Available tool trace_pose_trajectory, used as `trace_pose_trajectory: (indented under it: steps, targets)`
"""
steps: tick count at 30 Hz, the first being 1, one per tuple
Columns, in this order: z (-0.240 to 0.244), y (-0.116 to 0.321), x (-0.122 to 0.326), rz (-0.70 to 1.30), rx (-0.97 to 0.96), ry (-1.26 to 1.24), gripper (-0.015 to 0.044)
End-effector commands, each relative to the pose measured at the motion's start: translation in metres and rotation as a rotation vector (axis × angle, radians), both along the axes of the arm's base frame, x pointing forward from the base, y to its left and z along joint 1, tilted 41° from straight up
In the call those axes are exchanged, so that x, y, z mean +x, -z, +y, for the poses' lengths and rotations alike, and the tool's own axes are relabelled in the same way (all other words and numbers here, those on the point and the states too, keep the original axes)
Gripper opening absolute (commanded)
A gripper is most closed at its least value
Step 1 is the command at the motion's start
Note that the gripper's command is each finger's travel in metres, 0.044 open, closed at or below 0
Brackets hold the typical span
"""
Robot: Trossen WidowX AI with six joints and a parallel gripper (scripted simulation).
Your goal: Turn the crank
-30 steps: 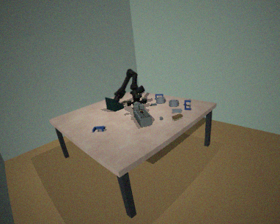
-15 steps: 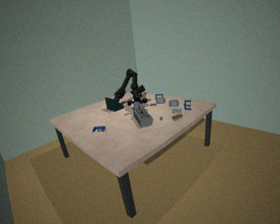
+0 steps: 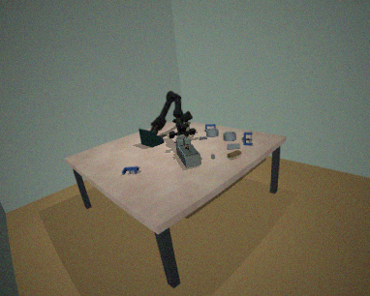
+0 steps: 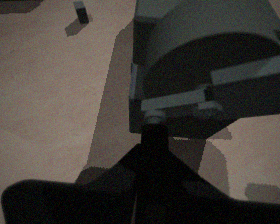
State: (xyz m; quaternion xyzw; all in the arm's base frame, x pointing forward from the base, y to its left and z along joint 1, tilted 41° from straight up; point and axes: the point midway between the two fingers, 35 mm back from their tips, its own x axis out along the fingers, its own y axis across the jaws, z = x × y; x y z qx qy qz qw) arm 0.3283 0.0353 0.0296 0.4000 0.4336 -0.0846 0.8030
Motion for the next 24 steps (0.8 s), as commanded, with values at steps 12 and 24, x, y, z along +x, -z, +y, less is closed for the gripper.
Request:
trace_pose_trajectory:
  steps: [12, 24]
  targets:
    - [-0.011, -0.018, 0.002, -0.018, -0.002, 0.000, 0.0000]
    - [-0.025, -0.025, -0.002, -0.017, -0.003, 0.000, 0.0000]
